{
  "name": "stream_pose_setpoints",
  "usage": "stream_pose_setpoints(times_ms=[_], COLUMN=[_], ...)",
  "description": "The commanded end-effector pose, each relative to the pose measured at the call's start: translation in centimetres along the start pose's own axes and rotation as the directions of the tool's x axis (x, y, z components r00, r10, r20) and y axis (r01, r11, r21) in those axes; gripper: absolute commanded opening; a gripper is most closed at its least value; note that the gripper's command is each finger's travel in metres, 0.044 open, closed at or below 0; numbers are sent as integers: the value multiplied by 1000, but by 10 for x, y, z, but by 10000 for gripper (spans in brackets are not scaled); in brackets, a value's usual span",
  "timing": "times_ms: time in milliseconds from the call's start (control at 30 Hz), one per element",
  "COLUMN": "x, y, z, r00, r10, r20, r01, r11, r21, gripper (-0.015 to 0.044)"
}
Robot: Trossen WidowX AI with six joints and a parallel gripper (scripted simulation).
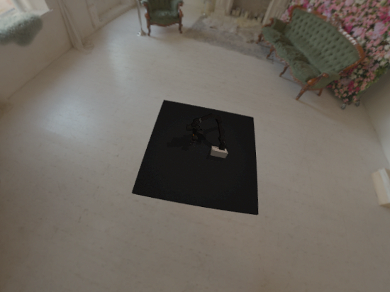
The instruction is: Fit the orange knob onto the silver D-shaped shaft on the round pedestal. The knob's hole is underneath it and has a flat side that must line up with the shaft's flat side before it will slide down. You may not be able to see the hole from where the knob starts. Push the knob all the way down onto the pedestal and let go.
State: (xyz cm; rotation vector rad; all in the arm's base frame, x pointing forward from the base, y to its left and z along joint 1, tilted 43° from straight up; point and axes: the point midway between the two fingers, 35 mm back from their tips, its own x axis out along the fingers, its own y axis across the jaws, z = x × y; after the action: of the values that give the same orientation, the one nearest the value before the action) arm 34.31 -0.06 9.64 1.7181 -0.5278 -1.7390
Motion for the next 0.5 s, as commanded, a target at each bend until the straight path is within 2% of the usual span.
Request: stream_pose_setpoints(times_ms=[0, 467], x=[7, 4], y=[1, 2], z=[1, -2], r00=[1000, 1000], r10=[7, 7], r20=[-1, -1], r01=[-7, -7], r11=[1000, 1000], r21=[-6, 0], gripper=[0, 0])
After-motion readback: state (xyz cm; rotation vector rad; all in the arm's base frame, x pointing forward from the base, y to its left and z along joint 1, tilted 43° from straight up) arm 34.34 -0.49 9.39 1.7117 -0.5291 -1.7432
